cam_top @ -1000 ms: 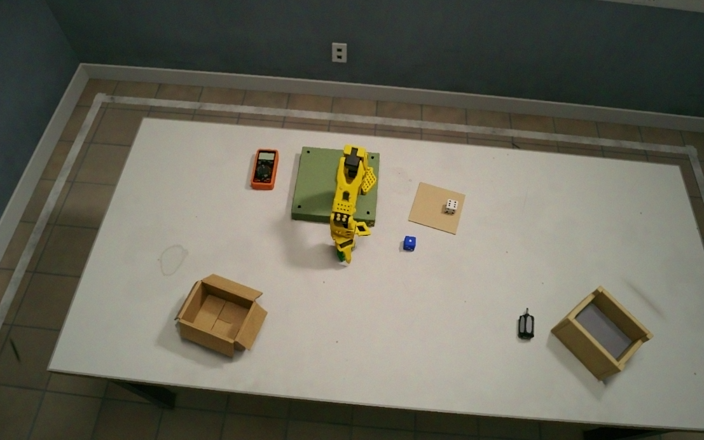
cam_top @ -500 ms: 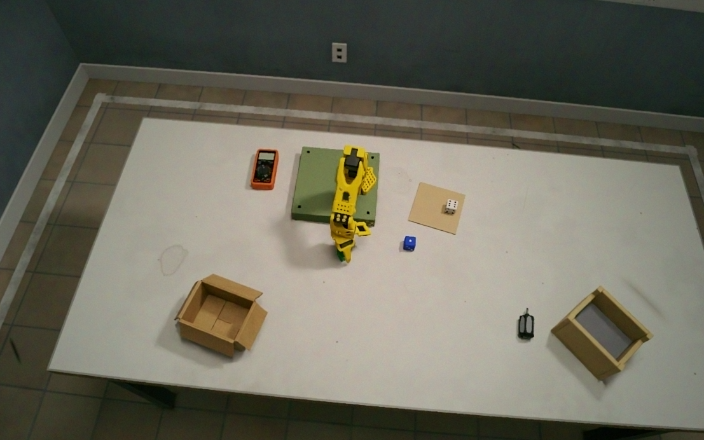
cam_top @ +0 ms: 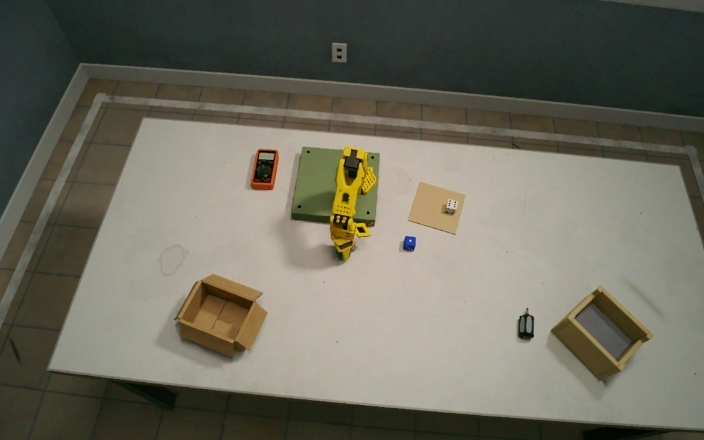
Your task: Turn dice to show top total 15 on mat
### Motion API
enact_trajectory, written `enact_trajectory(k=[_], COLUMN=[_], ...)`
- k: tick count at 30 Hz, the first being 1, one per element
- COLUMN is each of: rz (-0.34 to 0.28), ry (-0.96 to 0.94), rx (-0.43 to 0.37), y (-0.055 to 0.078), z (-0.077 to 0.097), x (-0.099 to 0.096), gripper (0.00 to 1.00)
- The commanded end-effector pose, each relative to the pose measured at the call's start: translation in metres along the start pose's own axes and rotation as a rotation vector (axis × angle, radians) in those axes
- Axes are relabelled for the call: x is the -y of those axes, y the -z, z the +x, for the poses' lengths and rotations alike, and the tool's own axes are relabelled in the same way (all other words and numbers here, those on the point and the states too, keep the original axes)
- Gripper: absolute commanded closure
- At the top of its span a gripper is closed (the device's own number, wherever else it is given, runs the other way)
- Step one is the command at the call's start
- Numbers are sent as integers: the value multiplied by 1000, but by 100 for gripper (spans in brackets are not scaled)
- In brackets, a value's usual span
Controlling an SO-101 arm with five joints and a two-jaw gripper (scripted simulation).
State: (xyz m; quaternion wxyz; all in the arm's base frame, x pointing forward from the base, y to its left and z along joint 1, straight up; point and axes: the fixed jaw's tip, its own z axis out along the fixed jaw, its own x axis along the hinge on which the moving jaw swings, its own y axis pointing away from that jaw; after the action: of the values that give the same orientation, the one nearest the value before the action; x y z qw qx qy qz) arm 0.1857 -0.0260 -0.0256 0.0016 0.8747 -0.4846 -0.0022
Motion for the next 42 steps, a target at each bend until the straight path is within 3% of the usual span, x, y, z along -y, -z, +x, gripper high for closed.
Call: enact_trajectory(k=[1,24,34,42], rz=[-12,-12,-12,-12], ry=[0,0,0,0], rx=[11,10,10,10], y=[-2,-2,-2,-1], z=[-2,-2,-2,-2], x=[1,4,4,4], gripper=[79,84,99,100])
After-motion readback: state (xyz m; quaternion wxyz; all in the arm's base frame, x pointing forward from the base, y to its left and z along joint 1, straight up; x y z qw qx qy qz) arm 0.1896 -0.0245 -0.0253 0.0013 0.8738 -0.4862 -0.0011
